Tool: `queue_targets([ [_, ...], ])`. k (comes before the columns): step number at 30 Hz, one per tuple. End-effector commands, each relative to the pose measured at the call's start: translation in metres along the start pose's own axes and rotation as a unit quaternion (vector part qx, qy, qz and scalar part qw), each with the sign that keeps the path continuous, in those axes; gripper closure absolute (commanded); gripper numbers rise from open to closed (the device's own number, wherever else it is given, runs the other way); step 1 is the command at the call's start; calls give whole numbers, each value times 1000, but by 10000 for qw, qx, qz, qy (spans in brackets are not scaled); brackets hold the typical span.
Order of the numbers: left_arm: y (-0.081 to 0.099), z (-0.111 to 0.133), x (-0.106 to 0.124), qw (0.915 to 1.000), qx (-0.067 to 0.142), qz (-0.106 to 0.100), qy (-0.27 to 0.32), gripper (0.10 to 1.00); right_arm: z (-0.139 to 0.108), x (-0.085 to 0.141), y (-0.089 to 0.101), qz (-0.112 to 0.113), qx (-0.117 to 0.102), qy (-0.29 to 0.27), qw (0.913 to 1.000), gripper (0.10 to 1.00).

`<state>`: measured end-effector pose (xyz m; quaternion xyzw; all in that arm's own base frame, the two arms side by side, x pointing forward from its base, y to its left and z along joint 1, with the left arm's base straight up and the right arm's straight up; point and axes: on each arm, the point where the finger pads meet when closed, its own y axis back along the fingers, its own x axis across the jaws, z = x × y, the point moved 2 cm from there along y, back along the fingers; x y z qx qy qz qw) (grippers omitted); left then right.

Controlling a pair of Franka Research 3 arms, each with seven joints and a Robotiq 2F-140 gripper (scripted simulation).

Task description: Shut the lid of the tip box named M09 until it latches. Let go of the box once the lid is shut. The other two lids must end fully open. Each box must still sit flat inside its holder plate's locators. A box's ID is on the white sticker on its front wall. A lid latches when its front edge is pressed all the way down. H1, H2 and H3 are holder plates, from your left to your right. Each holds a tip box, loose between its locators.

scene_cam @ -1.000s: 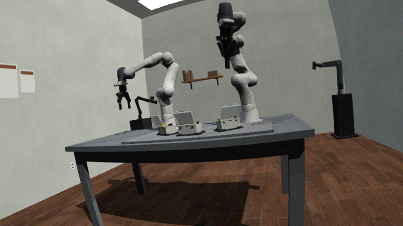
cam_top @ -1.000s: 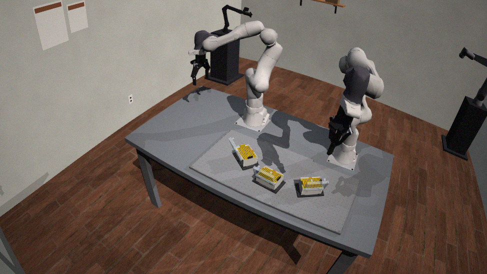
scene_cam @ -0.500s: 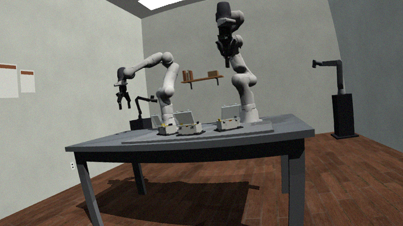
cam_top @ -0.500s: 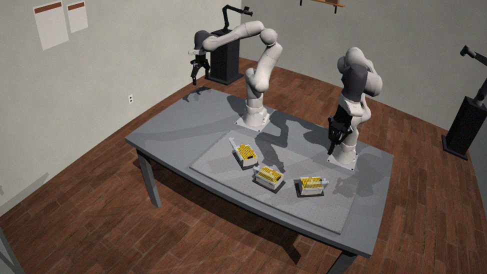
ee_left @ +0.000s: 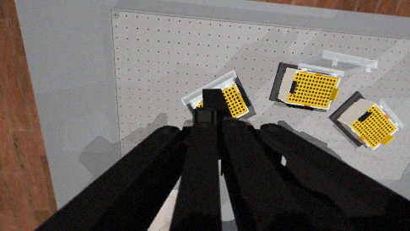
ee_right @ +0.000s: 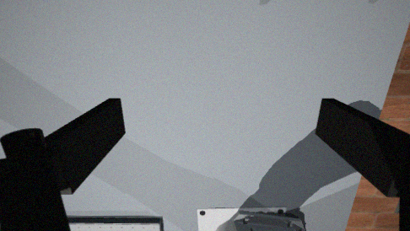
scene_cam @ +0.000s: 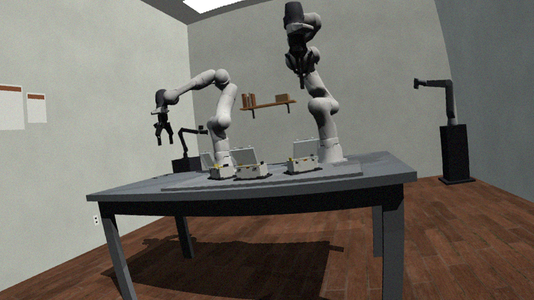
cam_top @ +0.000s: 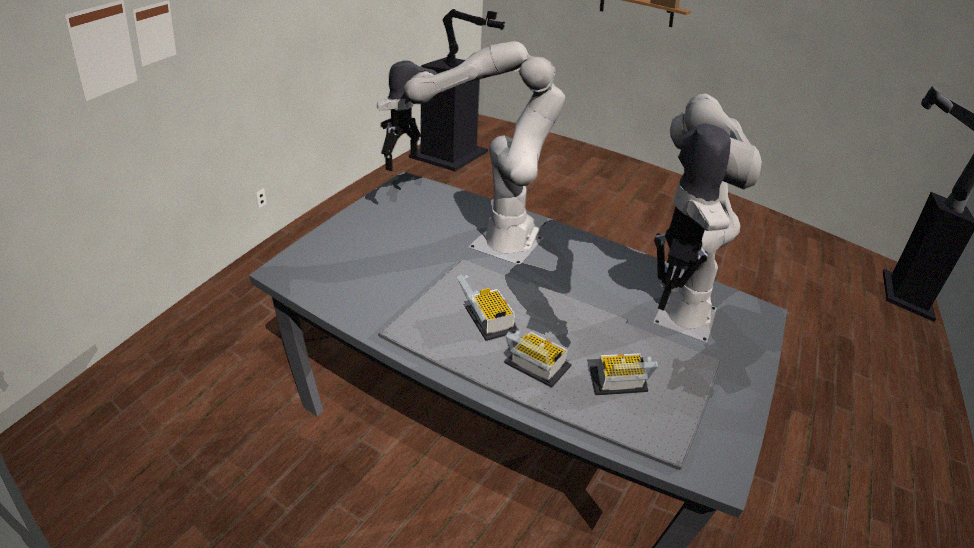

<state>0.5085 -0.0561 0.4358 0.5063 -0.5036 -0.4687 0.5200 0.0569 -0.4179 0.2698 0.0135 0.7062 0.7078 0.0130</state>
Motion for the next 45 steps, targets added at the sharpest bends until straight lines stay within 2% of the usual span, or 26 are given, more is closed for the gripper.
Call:
queue_targets([
  [1, 1, 1, 2, 9971, -81, -41, 758, 999, 0, 0, 0, -4, 12, -26, 10000, 98],
  [4, 3, 0, 2, 9932, -78, -95, 1161, 999, 0, 0, 0, -4, 12, -26, 10000, 98],
  [7, 3, 0, 2, 9923, -77, -105, 1235, 999, 0, 0, 0, -4, 12, -26, 10000, 98],
  [9, 4, -1, 2, 9876, -70, -149, 1562, 999, 0, 0, 0, -4, 12, -26, 10000, 98],
  [11, 4, -1, 2, 9864, -68, -159, 1636, 999, 0, 0, 0, -4, 12, -26, 10000, 98],
  [13, 6, -1, 2, 9804, -57, -201, 1961, 999, 0, 0, 0, -4, 12, -26, 10000, 98],
  [18, 6, -1, 2, 9788, -55, -211, 2035, 999, 0, 0, 0, -4, 12, -26, 10000, 98],
  [21, 8, -2, 2, 9697, -37, -262, 2430, 999, 0, 0, 0, -4, 12, -26, 10000, 98],
  [43, 8, -2, 2, 9697, -37, -262, 2430, 999, 0, 0, 0, -4, 12, -26, 10000, 98],
  [45, -2, -2, 1, 9697, -37, -262, 2430, 999, 0, 0, 0, -4, 12, -26, 10000, 98],
])
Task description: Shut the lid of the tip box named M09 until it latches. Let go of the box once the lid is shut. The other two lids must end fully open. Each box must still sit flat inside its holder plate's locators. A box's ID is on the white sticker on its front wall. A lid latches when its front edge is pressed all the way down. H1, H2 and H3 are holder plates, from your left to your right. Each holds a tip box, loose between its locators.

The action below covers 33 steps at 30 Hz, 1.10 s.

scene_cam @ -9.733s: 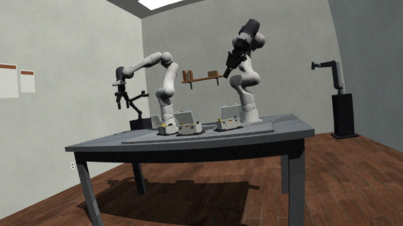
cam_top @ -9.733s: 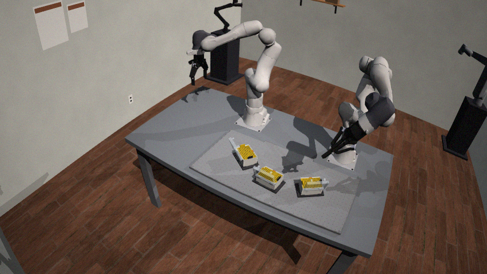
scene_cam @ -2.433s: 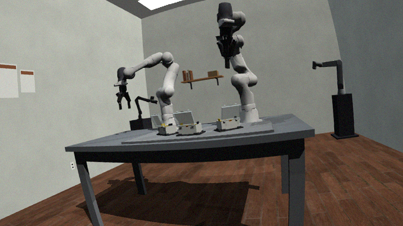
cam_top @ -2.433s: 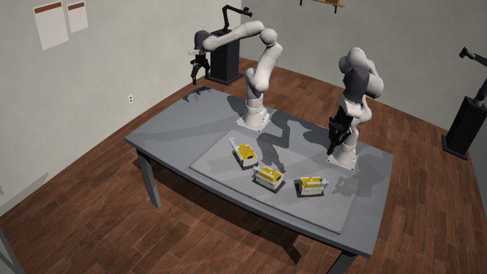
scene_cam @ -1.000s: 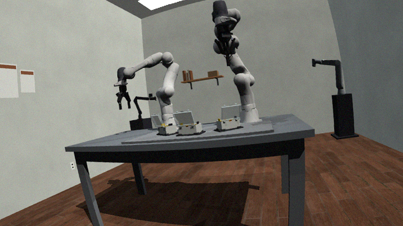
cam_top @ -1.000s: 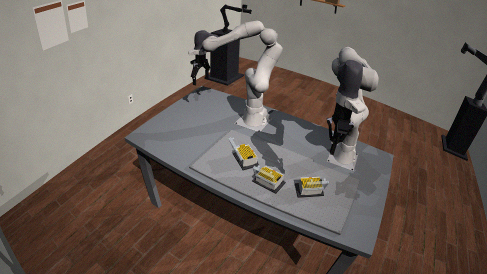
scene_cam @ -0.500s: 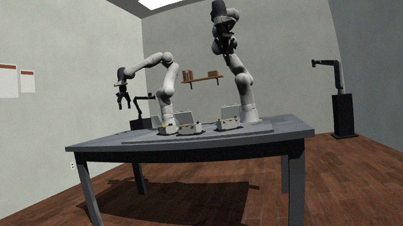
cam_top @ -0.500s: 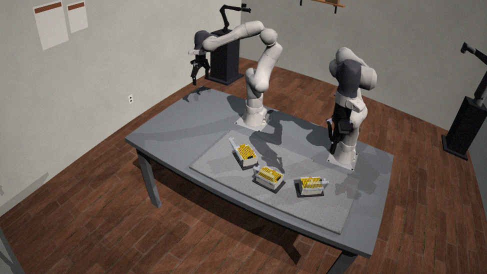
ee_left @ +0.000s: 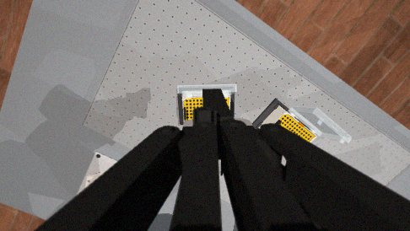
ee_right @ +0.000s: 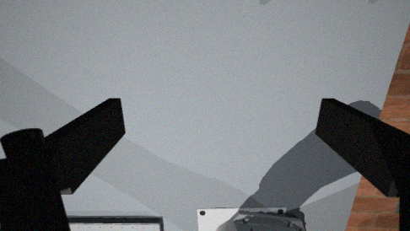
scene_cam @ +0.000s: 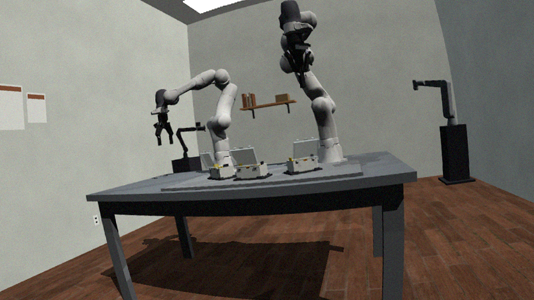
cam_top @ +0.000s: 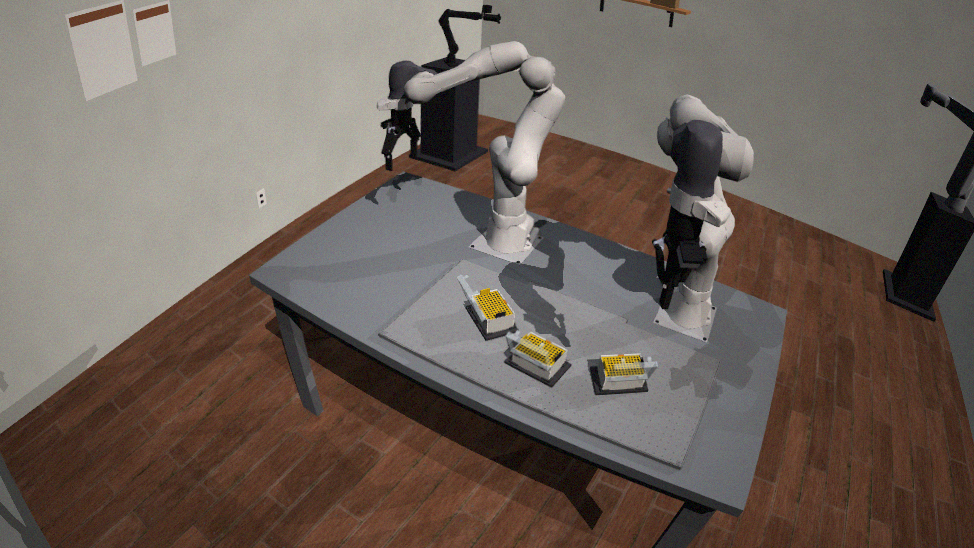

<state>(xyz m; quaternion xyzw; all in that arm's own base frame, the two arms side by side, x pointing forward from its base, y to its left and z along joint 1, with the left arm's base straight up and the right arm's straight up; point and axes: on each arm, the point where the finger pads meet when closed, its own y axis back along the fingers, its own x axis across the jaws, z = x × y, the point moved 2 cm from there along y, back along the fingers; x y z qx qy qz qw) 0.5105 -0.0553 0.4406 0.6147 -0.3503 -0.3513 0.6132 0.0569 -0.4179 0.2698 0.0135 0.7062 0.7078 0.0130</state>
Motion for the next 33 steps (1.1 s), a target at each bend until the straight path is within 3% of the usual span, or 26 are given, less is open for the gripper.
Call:
queue_targets([
  [1, -12, 1, 2, 10000, -6, 12, 63, 999, 0, 0, 0, -4, 12, -26, 10000, 98],
  [5, -32, 1, 2, 10000, -6, 12, 63, 999, 0, 0, 0, -4, 12, -26, 10000, 98],
  [7, -32, 1, 2, 10000, -6, 12, 63, 999, 0, 0, 0, -4, 12, -26, 10000, 98],
  [22, -107, 1, 2, 10000, -6, 12, 63, 999, 0, 0, 0, -4, 12, -26, 10000, 98],
  [24, -107, 1, 2, 10000, -6, 12, 63, 999, 0, 0, 0, -4, 12, -26, 10000, 98],
  [33, -152, 1, 2, 10000, -6, 12, 63, 999, 0, 0, 0, -4, 12, -26, 10000, 98],
])
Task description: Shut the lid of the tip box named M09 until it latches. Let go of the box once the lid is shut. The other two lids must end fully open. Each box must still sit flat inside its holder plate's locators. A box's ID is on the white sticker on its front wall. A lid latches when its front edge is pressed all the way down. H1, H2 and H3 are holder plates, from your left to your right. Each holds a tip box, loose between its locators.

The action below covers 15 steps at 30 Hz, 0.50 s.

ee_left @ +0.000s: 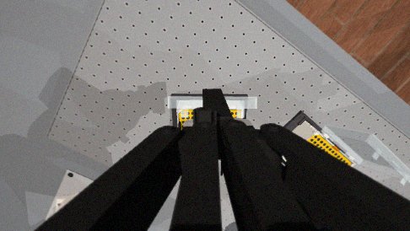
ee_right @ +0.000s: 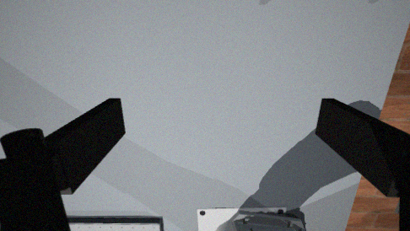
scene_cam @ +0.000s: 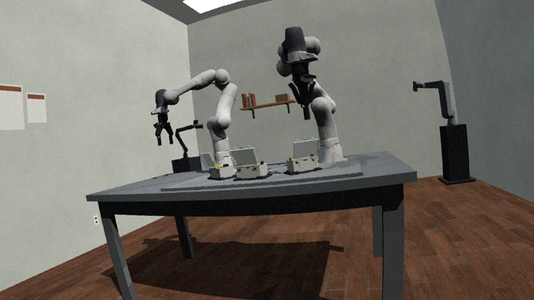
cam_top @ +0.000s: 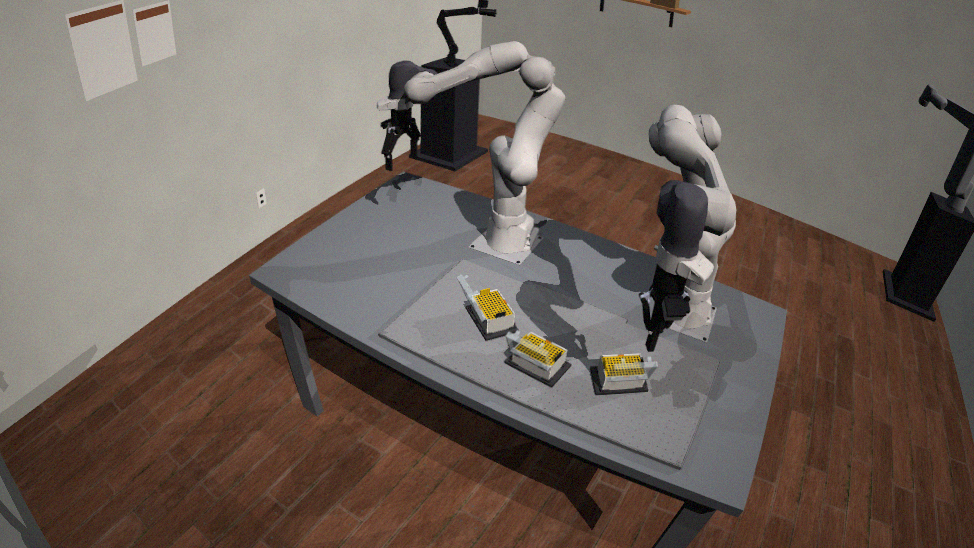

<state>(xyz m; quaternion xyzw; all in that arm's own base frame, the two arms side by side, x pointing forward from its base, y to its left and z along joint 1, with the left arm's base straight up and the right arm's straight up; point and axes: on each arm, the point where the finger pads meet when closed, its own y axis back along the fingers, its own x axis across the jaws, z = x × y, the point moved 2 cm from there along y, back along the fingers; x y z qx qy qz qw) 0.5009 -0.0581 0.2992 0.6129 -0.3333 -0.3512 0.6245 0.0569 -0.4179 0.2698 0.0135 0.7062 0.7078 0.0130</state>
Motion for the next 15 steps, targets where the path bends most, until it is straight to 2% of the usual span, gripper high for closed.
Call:
queue_targets([
  [1, -15, -9, 5, 9999, 133, 70, -75, 999, 0, 0, 0, -4, 12, -26, 10000, 98],
  [6, -40, -10, 5, 9999, 133, 70, -75, 999, 0, 0, 0, -4, 12, -26, 10000, 98],
  [8, -40, -10, 5, 9999, 133, 70, -75, 999, 0, 0, 0, -4, 12, -26, 10000, 98],
  [11, -55, -10, 5, 9999, 133, 70, -75, 999, 0, 0, 0, -4, 12, -26, 10000, 98],
  [15, -55, -10, 5, 9999, 133, 70, -75, 999, 0, 0, 0, -4, 12, -26, 10000, 98],
])
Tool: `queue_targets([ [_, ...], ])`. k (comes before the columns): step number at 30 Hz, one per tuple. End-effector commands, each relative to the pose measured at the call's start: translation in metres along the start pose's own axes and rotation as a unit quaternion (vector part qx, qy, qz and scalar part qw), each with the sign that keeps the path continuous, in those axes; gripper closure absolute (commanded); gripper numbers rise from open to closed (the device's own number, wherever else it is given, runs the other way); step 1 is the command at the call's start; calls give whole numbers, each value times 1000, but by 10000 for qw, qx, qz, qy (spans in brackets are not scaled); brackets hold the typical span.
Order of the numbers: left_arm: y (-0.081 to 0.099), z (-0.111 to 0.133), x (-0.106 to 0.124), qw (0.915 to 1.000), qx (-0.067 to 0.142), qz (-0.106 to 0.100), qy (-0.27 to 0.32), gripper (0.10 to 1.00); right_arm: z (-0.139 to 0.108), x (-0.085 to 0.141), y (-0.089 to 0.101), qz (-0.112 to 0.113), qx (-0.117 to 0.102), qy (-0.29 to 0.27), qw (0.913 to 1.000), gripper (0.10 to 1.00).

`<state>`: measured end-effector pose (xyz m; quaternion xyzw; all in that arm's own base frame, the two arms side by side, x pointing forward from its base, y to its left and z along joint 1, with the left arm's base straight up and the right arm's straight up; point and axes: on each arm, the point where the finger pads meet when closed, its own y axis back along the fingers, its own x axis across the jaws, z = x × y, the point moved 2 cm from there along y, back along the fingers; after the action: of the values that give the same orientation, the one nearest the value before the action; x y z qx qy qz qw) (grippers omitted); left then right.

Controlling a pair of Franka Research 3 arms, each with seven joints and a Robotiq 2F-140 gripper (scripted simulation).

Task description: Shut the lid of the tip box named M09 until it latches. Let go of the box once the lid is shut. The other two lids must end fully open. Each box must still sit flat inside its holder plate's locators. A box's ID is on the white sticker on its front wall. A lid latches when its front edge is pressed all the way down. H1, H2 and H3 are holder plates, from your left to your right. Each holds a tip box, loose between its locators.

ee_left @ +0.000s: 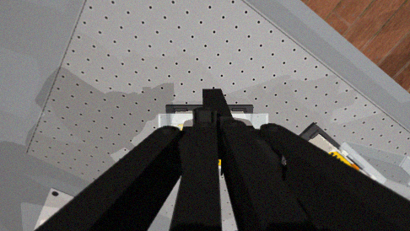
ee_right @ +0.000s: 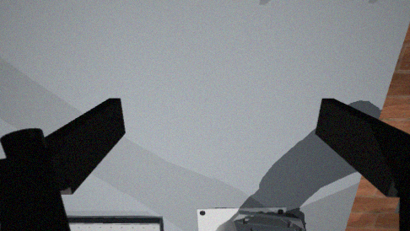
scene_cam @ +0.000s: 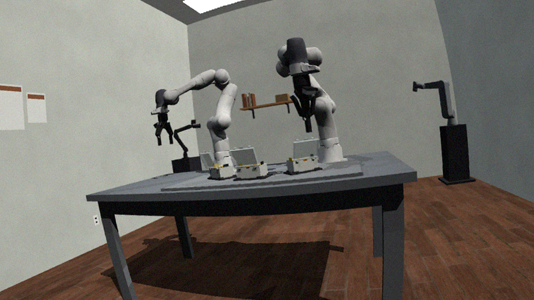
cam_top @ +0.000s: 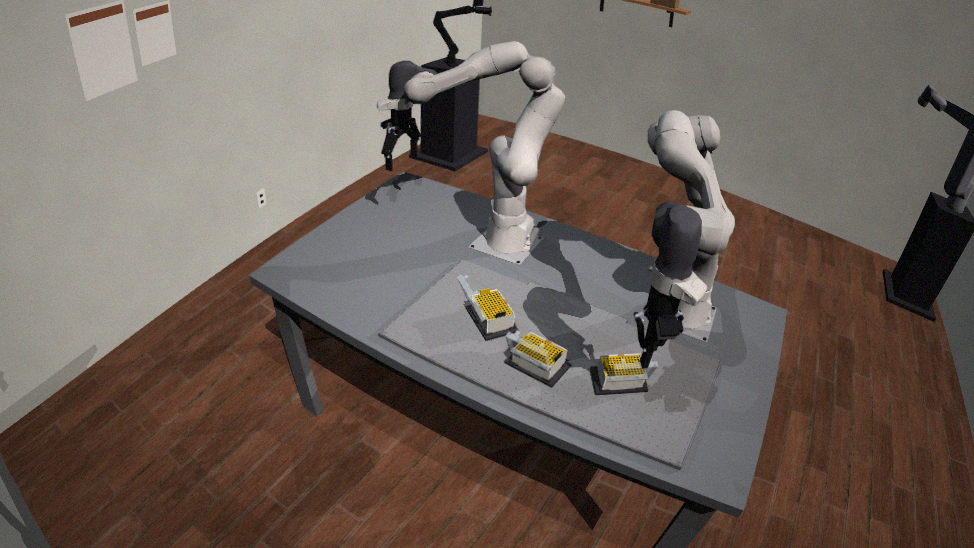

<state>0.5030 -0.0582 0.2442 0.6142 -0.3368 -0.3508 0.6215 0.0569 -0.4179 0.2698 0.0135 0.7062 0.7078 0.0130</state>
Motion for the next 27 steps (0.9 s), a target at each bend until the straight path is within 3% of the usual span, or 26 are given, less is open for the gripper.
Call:
queue_targets([
  [1, -1, -7, 3, 9999, 93, 61, -50, 999, 0, 0, 0, -4, 12, -26, 10000, 98],
  [27, -6, -7, 3, 9999, 93, 61, -50, 999, 0, 0, 0, -4, 12, -26, 10000, 98],
])
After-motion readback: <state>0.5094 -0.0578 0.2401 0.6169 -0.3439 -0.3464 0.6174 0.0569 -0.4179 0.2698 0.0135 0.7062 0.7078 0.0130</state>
